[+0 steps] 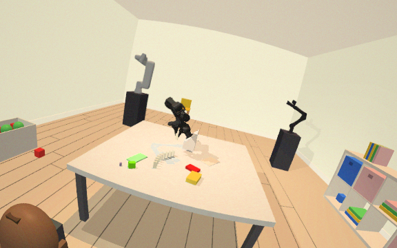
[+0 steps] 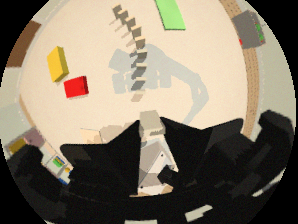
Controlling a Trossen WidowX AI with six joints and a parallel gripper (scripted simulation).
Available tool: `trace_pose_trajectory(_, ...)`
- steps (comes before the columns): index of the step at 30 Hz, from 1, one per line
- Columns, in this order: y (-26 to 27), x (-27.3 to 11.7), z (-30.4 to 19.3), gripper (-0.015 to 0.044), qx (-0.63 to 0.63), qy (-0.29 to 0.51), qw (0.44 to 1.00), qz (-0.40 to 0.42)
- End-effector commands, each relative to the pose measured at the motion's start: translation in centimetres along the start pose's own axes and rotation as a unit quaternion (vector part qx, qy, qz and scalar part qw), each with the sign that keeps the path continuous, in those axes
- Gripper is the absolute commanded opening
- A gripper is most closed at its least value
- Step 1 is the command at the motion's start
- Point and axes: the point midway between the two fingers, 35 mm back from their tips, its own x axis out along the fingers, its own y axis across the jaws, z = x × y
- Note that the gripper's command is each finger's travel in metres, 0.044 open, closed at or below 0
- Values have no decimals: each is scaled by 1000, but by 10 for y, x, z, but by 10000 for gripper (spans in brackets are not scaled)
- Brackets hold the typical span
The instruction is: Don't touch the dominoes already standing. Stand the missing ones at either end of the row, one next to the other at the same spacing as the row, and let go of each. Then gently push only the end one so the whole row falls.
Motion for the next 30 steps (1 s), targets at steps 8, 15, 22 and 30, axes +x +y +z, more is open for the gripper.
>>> trace_pose_trajectory(8,14,3,-9,107,74,3,997,-3)
trace_pose_trajectory(15,19,36,-5,107,73,5,997,1)
trace_pose_trajectory(22,20,72,-3,107,73,4,997,2)
trace_pose_trajectory(30,17,111,-6,107,74,3,997,-1)
